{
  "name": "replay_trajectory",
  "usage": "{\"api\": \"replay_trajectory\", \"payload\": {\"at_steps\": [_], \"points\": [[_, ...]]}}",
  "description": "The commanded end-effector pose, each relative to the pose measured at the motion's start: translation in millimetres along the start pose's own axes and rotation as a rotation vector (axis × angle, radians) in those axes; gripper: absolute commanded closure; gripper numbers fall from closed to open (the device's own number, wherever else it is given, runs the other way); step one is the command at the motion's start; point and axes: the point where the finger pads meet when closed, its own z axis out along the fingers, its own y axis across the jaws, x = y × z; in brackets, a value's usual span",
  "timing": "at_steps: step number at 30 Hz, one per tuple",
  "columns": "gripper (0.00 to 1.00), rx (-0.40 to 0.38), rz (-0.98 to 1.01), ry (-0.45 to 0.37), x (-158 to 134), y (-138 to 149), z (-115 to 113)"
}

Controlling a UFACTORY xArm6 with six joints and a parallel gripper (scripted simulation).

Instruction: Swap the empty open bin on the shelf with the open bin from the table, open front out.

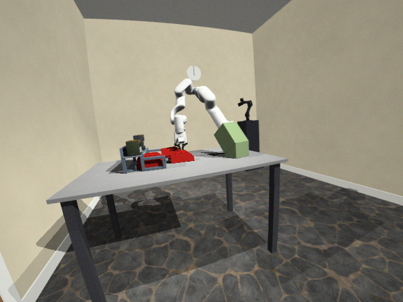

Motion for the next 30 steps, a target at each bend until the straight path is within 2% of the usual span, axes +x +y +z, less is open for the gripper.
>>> {"api": "replay_trajectory", "payload": {"at_steps": [1,13,30], "points": [[1.0,-0.002,0.0,0.0,0.0,0.8,-0.5],[1.0,-0.002,0.0,0.0,0.0,-2.2,-0.5],[1.0,-0.002,0.0,0.0,0.0,-22.0,-0.5]]}}
